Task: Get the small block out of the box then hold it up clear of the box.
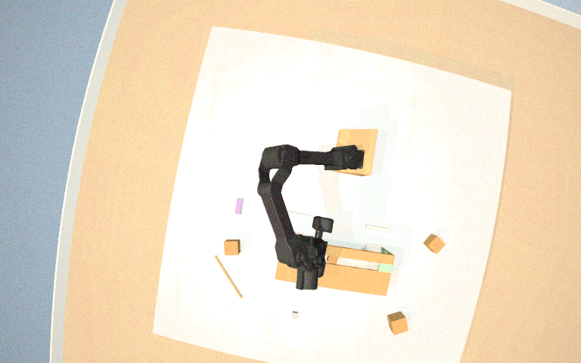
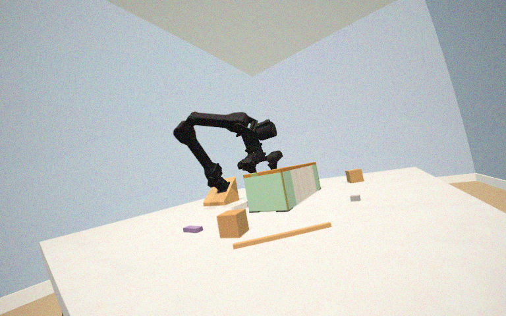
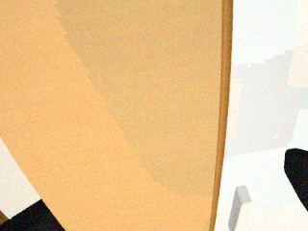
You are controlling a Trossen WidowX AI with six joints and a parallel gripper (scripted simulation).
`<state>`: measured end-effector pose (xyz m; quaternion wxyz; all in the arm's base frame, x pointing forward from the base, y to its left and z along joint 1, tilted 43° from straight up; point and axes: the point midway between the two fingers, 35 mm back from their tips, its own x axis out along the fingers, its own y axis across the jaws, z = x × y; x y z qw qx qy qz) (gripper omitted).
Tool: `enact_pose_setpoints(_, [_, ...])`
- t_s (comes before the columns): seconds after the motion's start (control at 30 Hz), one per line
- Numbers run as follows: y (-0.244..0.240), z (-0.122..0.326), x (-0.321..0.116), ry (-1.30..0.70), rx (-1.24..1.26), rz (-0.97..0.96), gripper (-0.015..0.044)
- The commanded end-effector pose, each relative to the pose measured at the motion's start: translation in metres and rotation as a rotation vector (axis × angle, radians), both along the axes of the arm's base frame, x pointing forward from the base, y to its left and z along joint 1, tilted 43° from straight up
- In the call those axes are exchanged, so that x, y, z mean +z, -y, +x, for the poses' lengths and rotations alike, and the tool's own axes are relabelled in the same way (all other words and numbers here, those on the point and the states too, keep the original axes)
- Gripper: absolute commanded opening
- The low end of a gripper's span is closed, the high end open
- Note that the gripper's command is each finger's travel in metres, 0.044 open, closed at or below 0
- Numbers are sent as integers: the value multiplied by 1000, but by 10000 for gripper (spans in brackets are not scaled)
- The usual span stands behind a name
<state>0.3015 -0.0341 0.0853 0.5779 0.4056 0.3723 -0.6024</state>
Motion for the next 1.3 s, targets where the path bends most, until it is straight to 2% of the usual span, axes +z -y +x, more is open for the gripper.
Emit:
enact_pose_setpoints(0.0, [5, -2, -6, -6, 1, -5, 400])
enact_pose_setpoints(0.33, [4, -2, -9, -6, 2, -1, 400])
enact_pose_setpoints(1.27, [-49, 1, -59, -7, 2, 2, 400])
